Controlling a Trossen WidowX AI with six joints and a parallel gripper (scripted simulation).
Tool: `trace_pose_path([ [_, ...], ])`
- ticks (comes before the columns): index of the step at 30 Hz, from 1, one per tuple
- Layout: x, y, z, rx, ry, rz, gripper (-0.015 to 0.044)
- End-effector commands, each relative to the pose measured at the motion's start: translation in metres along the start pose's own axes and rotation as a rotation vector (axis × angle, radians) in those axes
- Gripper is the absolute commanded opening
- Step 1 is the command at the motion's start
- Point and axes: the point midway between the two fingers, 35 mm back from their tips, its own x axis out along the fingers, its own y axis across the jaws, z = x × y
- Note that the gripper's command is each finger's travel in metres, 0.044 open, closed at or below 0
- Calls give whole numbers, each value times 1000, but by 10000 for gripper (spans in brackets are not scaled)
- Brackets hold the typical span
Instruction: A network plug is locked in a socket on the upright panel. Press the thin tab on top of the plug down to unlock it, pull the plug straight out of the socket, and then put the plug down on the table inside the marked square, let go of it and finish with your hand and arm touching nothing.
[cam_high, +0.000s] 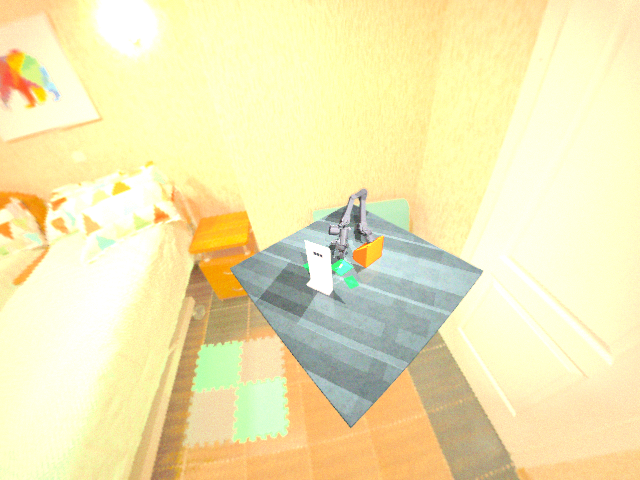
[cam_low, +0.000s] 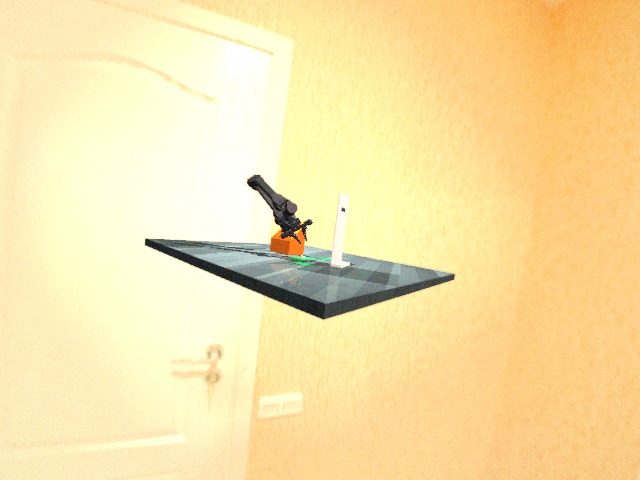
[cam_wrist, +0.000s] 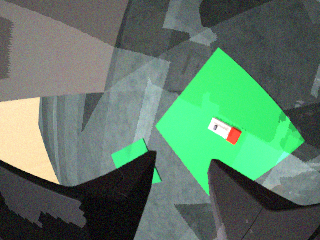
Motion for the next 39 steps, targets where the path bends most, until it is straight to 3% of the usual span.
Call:
trace_pose_path([
  [1, -5, 2, 1, 5, -4, -1, 156],
  [39, -44, 26, -2, 3, 6, 0, 156],
])
